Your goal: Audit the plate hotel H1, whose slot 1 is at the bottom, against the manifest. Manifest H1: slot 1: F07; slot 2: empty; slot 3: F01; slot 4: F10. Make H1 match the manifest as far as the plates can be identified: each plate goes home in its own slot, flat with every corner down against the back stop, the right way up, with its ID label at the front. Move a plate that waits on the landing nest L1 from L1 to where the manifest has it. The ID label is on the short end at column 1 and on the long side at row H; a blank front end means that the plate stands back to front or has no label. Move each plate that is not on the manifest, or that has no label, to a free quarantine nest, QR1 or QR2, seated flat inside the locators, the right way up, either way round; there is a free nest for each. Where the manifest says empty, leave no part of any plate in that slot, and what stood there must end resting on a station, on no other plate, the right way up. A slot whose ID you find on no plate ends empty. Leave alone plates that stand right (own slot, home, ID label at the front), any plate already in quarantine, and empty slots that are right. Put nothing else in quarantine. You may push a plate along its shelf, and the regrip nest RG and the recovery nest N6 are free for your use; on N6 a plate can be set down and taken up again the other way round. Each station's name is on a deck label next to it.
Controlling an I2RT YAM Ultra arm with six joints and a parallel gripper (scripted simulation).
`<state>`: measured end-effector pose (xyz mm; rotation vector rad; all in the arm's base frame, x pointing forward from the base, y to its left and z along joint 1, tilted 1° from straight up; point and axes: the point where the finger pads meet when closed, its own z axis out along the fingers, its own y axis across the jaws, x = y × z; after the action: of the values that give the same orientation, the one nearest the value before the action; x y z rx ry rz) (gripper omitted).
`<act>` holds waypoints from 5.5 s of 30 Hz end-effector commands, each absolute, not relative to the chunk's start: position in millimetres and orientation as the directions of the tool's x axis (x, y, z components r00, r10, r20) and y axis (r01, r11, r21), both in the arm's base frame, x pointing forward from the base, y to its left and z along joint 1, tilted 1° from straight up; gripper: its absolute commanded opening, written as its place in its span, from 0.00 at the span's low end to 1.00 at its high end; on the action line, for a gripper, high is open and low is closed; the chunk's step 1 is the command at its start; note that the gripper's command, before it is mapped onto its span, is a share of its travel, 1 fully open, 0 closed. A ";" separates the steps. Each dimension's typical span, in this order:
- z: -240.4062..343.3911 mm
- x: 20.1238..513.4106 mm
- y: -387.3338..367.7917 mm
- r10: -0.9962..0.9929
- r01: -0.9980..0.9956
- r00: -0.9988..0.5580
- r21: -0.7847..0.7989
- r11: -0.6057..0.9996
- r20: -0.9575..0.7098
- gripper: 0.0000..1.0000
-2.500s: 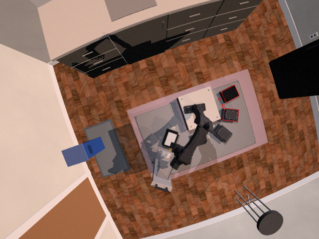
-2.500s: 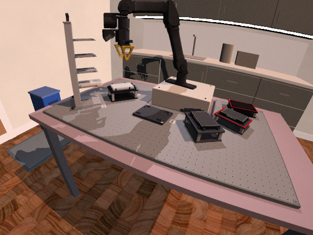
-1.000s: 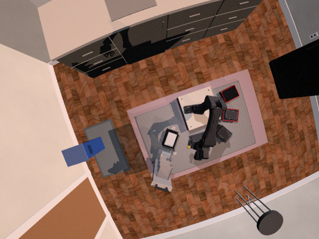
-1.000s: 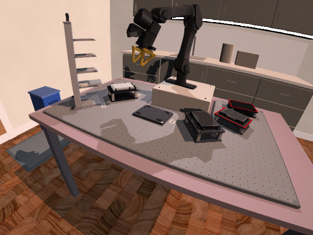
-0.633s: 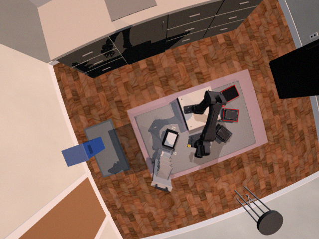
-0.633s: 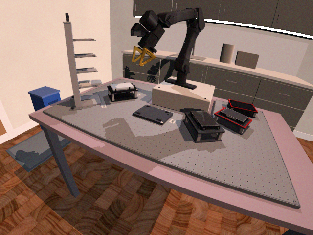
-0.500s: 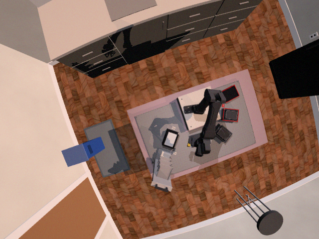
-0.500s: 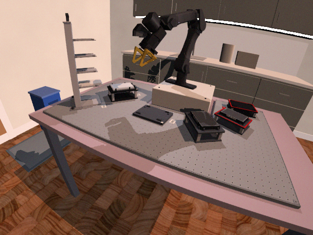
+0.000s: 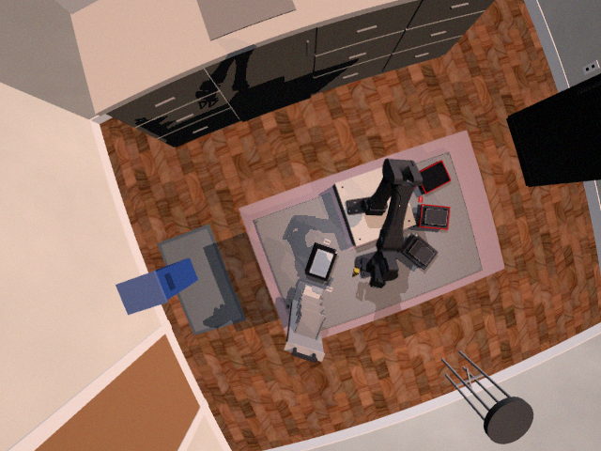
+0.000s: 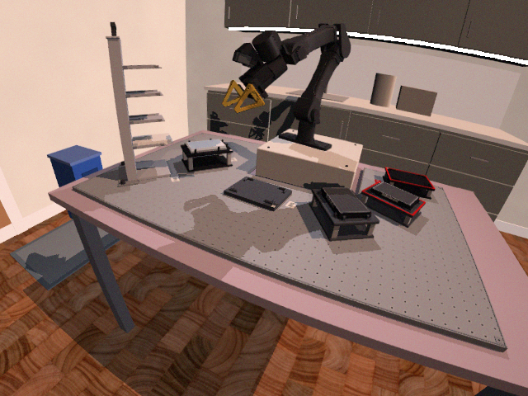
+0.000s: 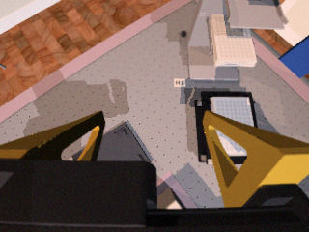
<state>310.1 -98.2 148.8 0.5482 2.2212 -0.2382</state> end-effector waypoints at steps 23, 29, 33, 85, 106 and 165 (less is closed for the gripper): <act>165.0 317.5 -58.8 0.246 0.467 -0.430 0.019 0.884 -0.869 1.00; 165.1 317.3 -45.4 0.246 0.467 -0.430 0.019 0.884 -0.869 1.00; 165.2 315.6 -32.2 0.247 0.467 -0.430 0.020 0.884 -0.868 1.00; 145.5 295.8 53.7 0.250 0.467 -0.432 0.022 0.884 -0.867 1.00; 145.5 295.9 53.7 0.250 0.467 -0.432 0.022 0.884 -0.867 1.00; 165.2 309.9 -25.3 0.247 0.467 -0.430 0.020 0.884 -0.868 1.00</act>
<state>305.9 -26.6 160.1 0.5556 2.0391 -0.2922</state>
